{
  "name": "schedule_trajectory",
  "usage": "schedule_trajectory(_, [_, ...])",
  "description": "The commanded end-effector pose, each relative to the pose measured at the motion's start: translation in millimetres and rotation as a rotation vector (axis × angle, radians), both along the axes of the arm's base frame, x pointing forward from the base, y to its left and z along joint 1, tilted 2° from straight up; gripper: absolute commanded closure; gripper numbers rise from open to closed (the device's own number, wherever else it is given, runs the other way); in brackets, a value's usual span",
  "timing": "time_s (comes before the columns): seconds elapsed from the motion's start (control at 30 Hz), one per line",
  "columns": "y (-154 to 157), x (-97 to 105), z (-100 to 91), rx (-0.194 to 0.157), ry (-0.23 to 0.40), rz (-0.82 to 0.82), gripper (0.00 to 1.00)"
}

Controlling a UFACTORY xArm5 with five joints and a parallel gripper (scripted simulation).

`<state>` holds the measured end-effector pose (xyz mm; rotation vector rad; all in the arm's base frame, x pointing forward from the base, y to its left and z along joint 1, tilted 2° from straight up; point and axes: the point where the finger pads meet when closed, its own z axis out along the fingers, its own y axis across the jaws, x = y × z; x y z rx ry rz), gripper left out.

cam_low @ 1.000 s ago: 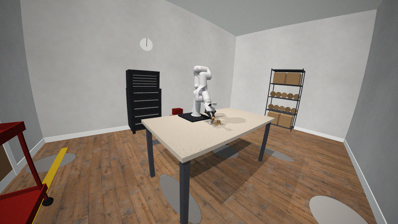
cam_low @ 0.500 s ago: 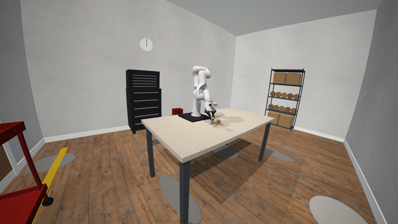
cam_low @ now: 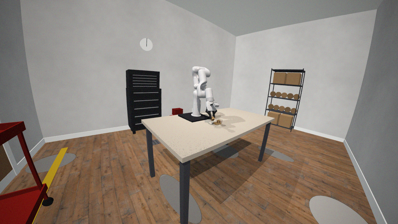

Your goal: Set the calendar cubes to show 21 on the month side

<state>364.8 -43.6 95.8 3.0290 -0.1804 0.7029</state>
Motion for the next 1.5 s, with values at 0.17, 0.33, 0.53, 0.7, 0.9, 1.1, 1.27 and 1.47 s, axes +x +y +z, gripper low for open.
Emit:
schedule_trajectory(0.17, [-1,4,2.4,0.013,0.112,0.000,0.73])
schedule_trajectory(0.33, [-2,4,2.4,0.018,0.147,-0.003,0.73])
schedule_trajectory(0.53, [-6,6,3.4,0.032,0.248,-0.015,0.73])
schedule_trajectory(0.7, [-6,7,3.2,0.035,0.276,-0.014,0.73])
schedule_trajectory(0.9, [-2,9,3.8,0.047,0.380,-0.008,0.73])
schedule_trajectory(1.1, [-5,11,3.7,0.061,0.496,-0.007,0.73])
schedule_trajectory(1.27, [-6,11,3.7,0.063,0.512,-0.007,0.73])
schedule_trajectory(1.47, [-7,13,3.2,0.081,0.637,-0.014,0.73])
